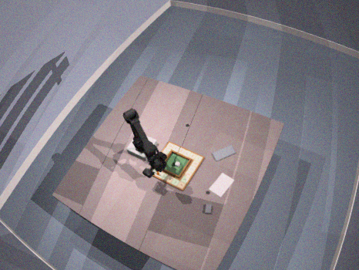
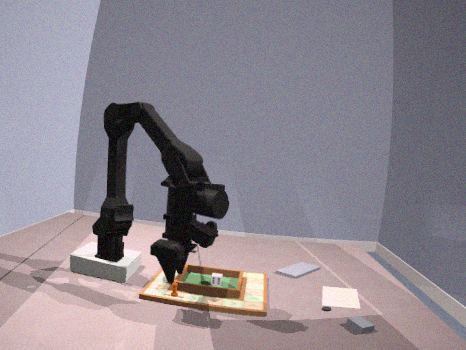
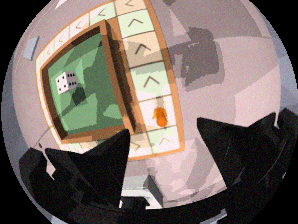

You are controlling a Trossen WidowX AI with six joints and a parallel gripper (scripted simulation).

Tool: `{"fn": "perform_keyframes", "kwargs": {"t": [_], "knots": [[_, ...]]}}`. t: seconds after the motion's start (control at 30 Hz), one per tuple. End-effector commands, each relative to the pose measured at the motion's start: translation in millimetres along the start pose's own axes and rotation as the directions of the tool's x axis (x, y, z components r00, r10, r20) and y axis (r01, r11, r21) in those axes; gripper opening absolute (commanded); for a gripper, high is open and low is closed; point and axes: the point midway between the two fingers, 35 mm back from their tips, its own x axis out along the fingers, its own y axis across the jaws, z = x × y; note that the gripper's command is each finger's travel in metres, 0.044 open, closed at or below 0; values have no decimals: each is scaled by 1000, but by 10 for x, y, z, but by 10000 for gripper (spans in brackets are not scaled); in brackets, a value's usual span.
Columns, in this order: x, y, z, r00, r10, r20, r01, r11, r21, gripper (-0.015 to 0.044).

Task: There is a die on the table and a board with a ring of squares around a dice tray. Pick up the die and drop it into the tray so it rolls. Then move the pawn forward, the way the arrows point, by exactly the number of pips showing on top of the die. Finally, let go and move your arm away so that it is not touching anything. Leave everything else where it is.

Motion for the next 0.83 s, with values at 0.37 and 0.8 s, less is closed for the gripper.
{"fn": "perform_keyframes", "kwargs": {"t": [0.37, 0.8], "knots": [[-756, 831, -235, 1000, 10, 4, -9, 996, -86, 440], [-911, 1029, -376, 1000, 19, 8, -18, 992, -121, 440]]}}
